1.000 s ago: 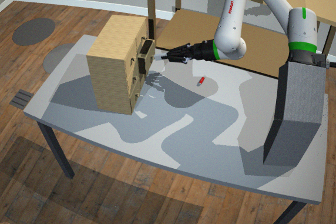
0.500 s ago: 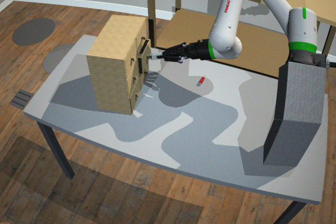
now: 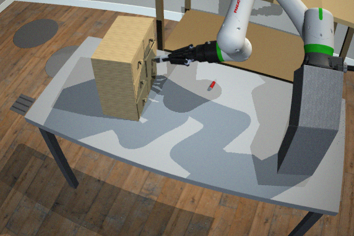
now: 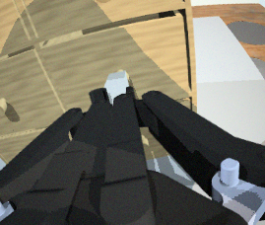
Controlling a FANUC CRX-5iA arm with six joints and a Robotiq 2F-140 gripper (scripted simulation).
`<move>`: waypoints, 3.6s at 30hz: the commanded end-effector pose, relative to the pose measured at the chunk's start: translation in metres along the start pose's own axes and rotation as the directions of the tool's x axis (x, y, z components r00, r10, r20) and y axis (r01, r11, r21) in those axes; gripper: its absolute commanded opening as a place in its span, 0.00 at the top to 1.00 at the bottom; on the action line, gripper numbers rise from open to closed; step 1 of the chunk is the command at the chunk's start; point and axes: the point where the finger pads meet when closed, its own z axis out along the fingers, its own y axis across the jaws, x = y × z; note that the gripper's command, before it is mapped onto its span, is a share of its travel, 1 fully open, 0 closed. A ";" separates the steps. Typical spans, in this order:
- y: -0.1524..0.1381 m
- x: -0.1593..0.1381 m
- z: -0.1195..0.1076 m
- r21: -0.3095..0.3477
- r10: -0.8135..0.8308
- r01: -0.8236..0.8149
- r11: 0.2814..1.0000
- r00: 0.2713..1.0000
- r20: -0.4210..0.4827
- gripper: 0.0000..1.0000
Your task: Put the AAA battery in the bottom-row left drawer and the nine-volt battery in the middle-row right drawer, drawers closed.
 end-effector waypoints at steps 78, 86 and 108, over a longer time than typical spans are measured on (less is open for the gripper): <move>0.000 -0.007 -0.019 0.000 0.000 0.000 1.000 1.000 0.000 1.00; 0.000 -0.015 -0.043 0.000 0.000 0.000 1.000 1.000 0.000 1.00; 0.000 -0.014 -0.097 0.000 0.000 0.000 1.000 1.000 0.000 1.00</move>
